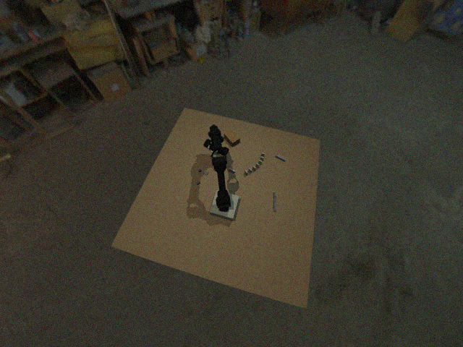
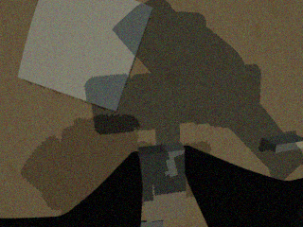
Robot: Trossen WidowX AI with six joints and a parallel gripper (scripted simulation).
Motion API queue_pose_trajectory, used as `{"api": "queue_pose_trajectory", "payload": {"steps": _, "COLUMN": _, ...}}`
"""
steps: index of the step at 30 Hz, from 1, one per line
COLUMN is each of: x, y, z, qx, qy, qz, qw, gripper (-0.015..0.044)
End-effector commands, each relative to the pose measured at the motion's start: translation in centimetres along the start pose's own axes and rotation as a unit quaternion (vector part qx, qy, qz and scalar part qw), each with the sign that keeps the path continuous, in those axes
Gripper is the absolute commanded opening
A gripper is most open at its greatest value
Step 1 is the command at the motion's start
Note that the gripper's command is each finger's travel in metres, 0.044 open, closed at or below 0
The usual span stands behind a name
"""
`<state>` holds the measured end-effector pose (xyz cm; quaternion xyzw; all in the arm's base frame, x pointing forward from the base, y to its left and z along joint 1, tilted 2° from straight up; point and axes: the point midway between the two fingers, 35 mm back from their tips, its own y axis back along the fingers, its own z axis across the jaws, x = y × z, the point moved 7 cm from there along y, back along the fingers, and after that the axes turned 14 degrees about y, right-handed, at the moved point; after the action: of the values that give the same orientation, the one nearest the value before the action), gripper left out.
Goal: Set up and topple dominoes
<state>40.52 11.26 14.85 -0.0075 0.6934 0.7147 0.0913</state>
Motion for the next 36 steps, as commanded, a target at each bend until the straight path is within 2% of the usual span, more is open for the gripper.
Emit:
{"api": "queue_pose_trajectory", "payload": {"steps": 1, "x": -0.2, "y": -1.3, "z": 0.5, "qx": 0.009, "qy": 0.017, "qz": -0.025, "qw": 1.000, "gripper": 0.0107}}
{"api": "queue_pose_trajectory", "payload": {"steps": 16, "x": -1.2, "y": -5.0, "z": 2.8, "qx": 0.032, "qy": 0.072, "qz": -0.170, "qw": 0.982, "gripper": 0.0107}}
{"api": "queue_pose_trajectory", "payload": {"steps": 36, "x": -0.5, "y": -7.7, "z": 4.8, "qx": 0.063, "qy": 0.102, "qz": -0.347, "qw": 0.930, "gripper": 0.0107}}
